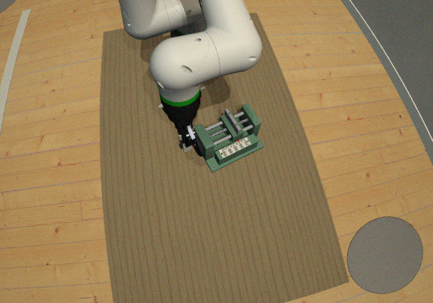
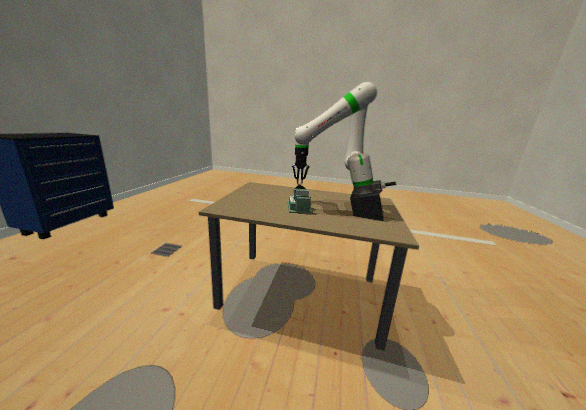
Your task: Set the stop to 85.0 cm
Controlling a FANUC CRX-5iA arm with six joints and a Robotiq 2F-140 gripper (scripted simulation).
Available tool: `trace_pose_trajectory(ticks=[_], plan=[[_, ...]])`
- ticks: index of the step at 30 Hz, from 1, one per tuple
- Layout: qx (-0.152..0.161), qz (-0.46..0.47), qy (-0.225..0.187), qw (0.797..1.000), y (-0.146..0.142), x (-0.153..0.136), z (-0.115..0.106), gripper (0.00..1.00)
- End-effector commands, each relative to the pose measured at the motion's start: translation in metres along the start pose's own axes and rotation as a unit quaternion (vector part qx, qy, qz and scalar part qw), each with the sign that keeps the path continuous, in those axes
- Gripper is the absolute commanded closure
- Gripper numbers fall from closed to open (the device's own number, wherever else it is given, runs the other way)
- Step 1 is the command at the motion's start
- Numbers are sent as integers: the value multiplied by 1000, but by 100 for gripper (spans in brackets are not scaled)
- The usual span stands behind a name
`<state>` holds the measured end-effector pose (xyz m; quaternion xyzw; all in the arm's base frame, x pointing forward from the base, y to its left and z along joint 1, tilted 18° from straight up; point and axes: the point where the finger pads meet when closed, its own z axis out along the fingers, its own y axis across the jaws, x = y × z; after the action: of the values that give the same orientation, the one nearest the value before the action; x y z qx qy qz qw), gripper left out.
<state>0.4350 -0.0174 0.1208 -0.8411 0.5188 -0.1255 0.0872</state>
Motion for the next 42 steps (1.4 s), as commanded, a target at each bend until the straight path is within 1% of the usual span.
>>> trace_pose_trajectory(ticks=[1,42], plan=[[0,0,0,1000,0,0,0,96],[0,0,0,1000,-4,0,1,96]])
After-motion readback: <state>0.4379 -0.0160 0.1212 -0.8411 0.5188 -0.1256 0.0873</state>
